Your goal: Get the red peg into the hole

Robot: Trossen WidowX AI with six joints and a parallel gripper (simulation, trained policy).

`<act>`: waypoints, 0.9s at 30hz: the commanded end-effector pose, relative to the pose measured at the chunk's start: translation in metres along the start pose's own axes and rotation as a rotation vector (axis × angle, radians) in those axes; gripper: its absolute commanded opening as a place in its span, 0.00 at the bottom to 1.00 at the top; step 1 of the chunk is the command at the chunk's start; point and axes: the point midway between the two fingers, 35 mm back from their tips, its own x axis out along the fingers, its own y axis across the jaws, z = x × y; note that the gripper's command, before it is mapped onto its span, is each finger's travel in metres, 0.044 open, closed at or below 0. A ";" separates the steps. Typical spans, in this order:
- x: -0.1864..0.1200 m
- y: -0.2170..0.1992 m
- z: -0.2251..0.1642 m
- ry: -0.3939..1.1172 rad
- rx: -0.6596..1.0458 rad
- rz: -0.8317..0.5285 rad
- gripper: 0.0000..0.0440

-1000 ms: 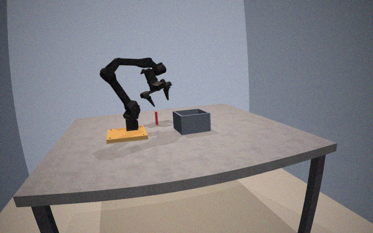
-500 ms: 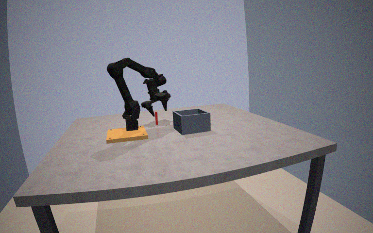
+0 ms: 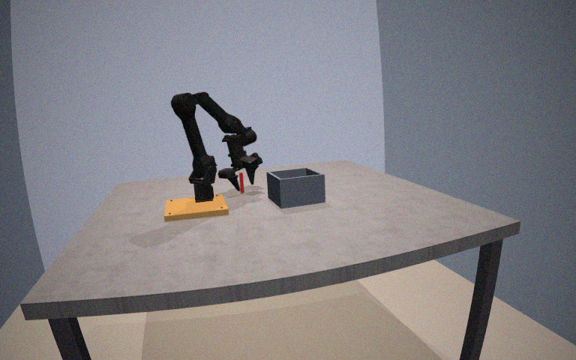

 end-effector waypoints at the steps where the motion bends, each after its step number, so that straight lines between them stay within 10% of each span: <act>1: 0.005 -0.006 -0.003 0.023 -0.001 -0.029 0.50; 10: 0.005 -0.007 -0.005 0.091 -0.015 -0.062 0.00; 27: -0.050 0.016 0.034 -0.055 -0.152 0.018 0.00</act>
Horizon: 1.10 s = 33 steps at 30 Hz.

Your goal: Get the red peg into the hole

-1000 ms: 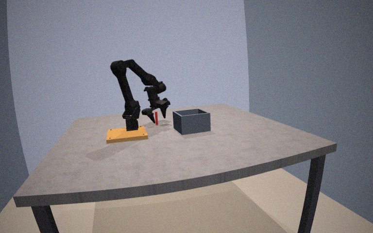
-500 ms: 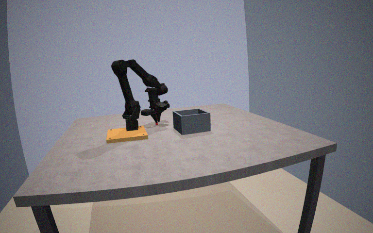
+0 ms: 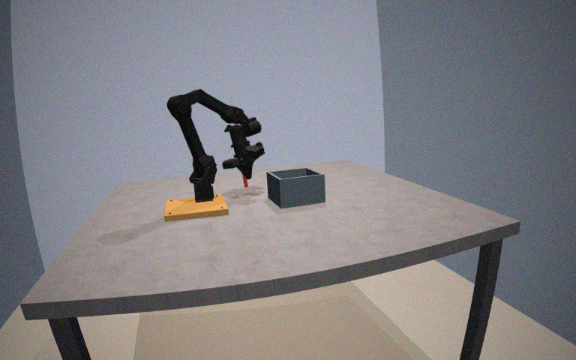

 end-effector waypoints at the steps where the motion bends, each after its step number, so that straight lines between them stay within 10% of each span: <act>1: -0.018 0.006 0.013 -0.039 -0.027 0.023 0.00; 33: -0.071 0.015 0.148 -0.226 0.084 0.000 0.00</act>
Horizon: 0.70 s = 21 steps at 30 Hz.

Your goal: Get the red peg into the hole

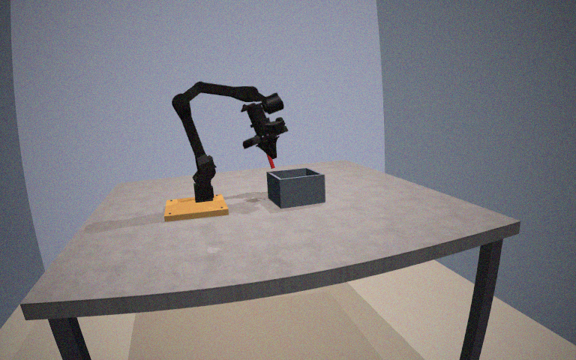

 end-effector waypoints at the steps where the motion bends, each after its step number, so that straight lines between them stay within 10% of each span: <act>1: 0.004 0.001 0.017 -0.017 0.019 -0.009 0.00; 21: 0.047 -0.006 0.079 -0.028 0.133 -0.052 0.01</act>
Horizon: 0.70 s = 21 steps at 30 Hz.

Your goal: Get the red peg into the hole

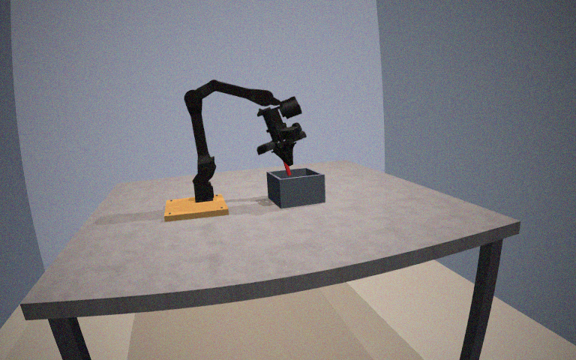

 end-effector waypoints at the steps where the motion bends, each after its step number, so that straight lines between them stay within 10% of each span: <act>1: 0.010 0.002 0.009 0.012 0.010 -0.006 0.01; 11: 0.046 0.002 0.013 0.068 0.015 -0.047 0.03; 21: 0.074 0.001 0.018 0.108 -0.041 -0.108 0.33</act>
